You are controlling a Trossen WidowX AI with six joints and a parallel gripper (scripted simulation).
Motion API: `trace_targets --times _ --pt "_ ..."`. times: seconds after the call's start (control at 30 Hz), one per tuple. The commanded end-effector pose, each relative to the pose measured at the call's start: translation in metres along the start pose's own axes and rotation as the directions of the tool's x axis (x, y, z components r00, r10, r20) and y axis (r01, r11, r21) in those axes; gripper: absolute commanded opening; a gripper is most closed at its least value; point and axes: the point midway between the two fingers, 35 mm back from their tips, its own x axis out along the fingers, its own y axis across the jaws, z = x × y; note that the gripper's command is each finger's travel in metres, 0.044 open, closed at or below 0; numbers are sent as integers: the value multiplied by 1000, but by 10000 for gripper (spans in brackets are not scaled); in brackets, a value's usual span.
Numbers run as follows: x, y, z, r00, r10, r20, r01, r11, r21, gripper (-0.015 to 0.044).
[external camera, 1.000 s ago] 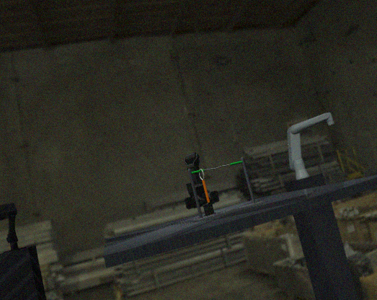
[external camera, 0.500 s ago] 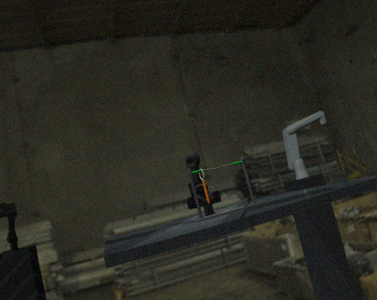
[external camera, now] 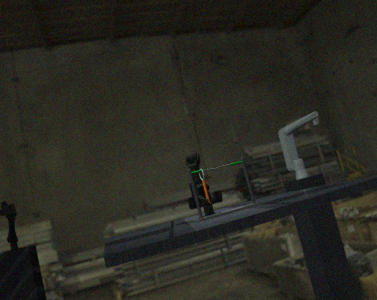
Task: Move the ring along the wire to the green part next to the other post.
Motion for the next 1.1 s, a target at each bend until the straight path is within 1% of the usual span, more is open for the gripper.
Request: trace_targets --times 0.0,0.33,0.73,1.07 --pt "1 -1 0 1000 -4 0 4 1000 4 160" --pt "1 -1 0 1000 -4 0 4 1000 4 160" --pt "0 0 0 1000 0 0 0 1000 0 -150" --pt "0 -1 3 1000 -1 0 1 1000 0 -150"
